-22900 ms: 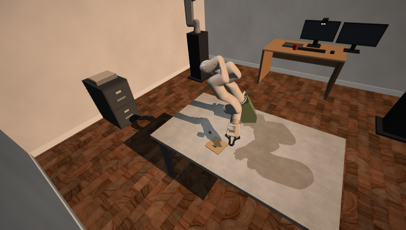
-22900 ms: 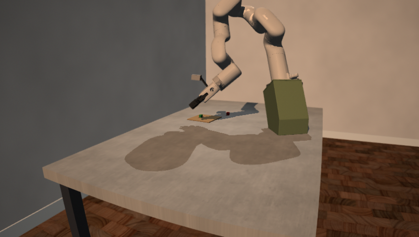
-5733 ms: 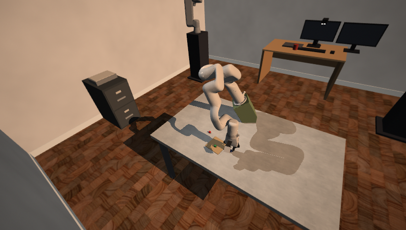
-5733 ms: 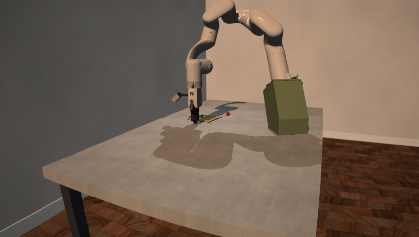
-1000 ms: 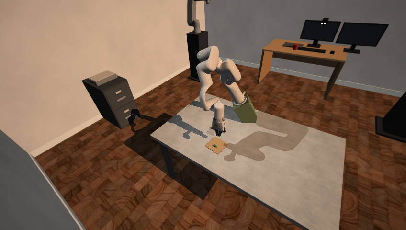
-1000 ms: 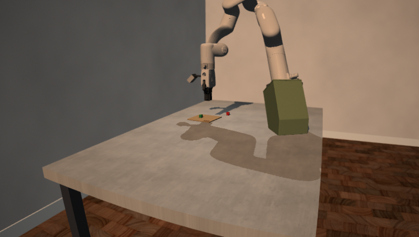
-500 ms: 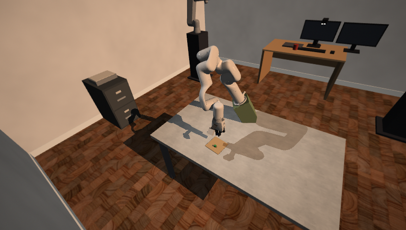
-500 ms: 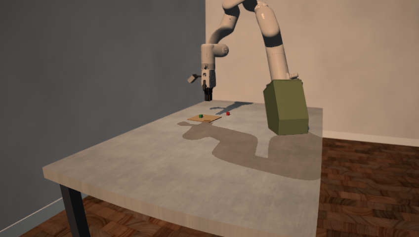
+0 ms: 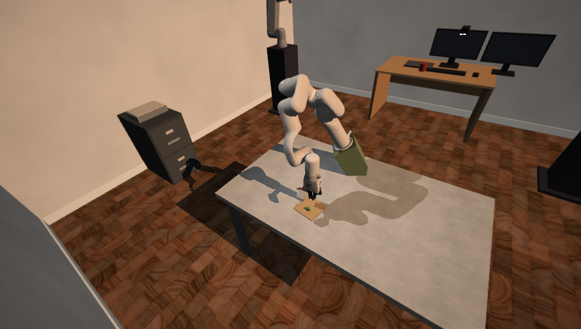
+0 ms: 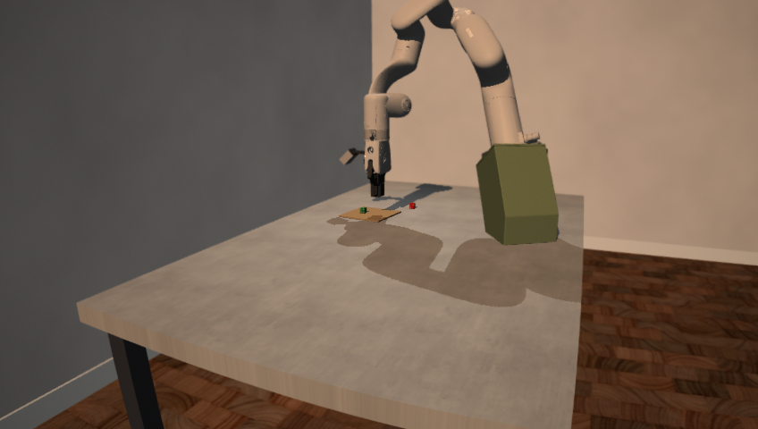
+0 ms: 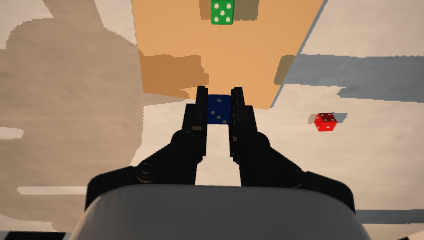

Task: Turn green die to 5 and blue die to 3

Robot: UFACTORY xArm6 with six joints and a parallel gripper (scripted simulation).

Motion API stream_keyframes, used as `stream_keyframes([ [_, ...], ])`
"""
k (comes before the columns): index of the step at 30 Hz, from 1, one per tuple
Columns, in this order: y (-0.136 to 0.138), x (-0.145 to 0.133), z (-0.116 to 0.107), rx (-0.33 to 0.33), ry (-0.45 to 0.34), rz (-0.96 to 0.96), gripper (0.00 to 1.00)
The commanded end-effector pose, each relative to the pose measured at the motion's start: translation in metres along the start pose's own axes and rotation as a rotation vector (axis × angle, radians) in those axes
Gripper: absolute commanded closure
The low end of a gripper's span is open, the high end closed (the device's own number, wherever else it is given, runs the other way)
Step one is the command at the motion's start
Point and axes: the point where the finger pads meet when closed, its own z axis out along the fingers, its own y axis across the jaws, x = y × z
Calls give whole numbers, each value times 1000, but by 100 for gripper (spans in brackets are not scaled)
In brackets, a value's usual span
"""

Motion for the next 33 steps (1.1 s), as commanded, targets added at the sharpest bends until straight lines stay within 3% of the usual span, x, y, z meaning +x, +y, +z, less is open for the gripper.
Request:
stream_keyframes([
  [1, 0, 2, 22, -1, 7, 1, 89],
  [8, 0, 2, 45, -1, 7, 1, 89],
  [33, 0, 3, 48, -1, 7, 1, 89],
])
